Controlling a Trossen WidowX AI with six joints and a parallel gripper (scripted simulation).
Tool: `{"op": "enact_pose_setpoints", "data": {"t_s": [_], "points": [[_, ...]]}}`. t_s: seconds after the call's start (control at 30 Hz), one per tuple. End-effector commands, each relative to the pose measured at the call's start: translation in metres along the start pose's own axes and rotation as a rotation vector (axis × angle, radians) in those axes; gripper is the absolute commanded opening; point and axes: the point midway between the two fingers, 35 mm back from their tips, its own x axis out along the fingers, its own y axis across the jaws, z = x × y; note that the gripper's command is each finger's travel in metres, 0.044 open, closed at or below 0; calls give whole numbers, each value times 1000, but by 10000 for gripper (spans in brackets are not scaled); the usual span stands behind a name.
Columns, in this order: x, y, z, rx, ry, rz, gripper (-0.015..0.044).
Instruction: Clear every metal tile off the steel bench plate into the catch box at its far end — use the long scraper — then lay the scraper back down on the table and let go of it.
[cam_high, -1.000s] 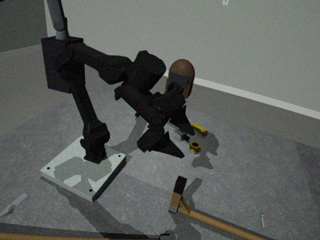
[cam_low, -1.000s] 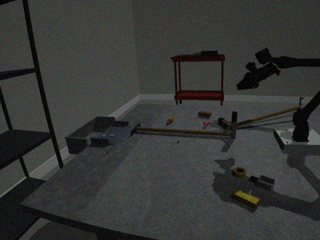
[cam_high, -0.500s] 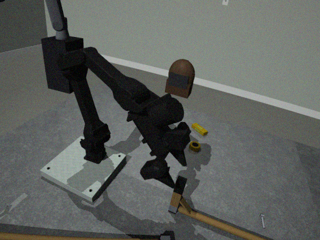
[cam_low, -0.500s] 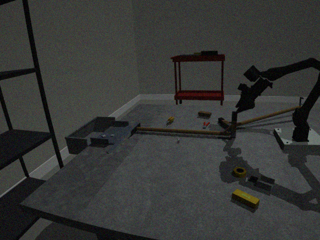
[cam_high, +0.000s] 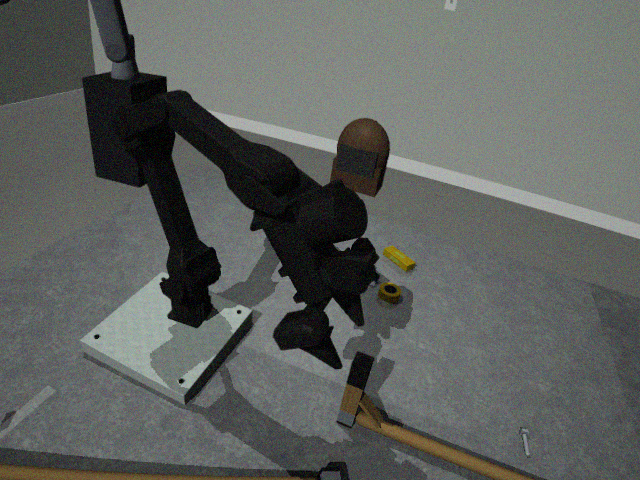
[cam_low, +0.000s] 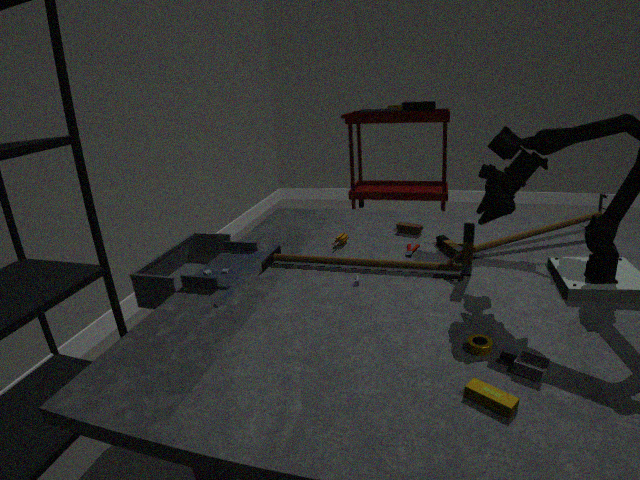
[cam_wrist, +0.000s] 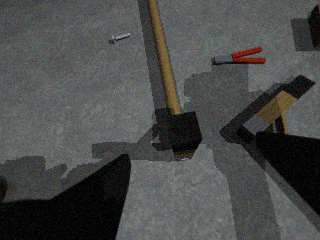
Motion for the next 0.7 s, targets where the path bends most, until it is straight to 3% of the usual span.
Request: {"op": "enact_pose_setpoints", "data": {"t_s": [0.0,0.2,0.67], "points": [[-18,0,8,-8,-18,7,440],[-22,0,9,-9,-18,9,440],[8,0,-14,-9,-18,9,440]]}}
